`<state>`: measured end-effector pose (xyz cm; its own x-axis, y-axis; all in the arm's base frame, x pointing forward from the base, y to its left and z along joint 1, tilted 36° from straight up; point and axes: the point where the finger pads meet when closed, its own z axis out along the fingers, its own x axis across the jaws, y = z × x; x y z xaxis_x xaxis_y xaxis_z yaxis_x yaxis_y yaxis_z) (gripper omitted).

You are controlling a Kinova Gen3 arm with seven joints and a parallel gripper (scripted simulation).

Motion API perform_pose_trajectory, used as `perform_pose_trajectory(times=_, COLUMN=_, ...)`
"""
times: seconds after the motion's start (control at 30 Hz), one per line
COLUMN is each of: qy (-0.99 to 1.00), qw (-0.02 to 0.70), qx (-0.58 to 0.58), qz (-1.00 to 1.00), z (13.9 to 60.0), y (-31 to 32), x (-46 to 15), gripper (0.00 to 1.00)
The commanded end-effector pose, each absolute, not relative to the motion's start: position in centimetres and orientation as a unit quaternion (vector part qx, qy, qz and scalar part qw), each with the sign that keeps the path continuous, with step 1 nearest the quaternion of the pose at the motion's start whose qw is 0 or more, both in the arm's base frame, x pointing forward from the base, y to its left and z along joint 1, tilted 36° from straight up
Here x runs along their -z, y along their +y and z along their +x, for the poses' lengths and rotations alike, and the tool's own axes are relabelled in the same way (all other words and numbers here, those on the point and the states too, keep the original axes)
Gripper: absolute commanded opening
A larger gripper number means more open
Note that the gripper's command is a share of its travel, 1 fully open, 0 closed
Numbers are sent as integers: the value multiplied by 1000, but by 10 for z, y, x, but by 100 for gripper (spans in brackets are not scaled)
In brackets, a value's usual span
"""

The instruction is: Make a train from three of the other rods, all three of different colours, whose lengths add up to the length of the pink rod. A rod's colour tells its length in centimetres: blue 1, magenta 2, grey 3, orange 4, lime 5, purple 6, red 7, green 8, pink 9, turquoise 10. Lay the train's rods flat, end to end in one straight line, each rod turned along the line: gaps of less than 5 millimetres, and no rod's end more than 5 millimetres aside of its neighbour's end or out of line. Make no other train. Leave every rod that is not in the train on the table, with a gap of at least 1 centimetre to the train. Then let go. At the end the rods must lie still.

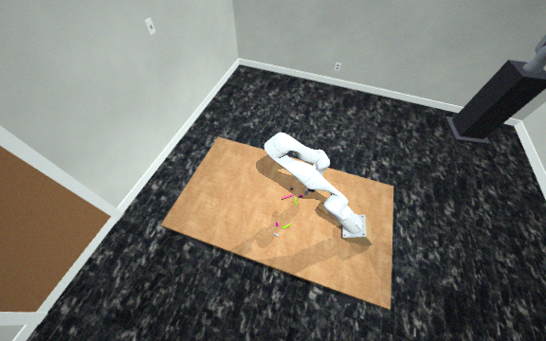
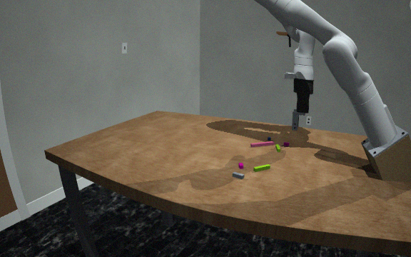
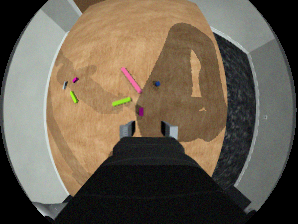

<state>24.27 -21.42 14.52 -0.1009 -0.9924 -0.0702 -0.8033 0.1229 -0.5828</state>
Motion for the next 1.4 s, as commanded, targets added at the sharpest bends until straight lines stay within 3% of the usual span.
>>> perform_pose_trajectory(times=0.0, qy=722, qw=231, qx=204, qz=-620, z=239, y=-217, x=-143, gripper=100)
perform_pose_trajectory(times=1.37, qy=728, qw=236, qx=205, qz=-610, z=238, y=-219, x=-143, gripper=100)
